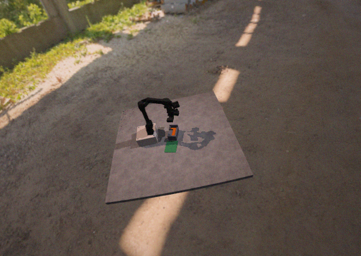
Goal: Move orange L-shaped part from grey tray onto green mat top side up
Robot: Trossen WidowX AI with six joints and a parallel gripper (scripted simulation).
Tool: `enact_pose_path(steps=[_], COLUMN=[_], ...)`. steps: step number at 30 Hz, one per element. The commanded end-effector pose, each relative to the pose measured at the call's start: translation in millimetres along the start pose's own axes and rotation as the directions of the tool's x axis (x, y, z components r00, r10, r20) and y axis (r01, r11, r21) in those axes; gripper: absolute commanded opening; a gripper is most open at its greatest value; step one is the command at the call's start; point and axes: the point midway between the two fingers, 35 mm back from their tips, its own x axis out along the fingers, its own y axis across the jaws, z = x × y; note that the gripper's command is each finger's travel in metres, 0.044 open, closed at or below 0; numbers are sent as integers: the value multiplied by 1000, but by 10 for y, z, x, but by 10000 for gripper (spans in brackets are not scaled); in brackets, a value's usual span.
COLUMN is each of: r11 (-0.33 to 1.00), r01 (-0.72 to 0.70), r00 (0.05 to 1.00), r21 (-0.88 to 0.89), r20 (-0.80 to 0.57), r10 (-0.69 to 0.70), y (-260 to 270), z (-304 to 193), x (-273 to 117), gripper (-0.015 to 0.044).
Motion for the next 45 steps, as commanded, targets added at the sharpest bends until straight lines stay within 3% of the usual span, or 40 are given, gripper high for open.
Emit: enact_pose_path(steps=[1,9,45], r11=[1000,1000,1000], r01=[7,7,7], r00=[1000,1000,1000], r21=[21,21,21], r20=[-3,-3,-3], r10=[-7,-7,-7], y=[-7,-15,-19], z=[-10,-19,-22], x=[54,765,1127], gripper=[180,180,180])
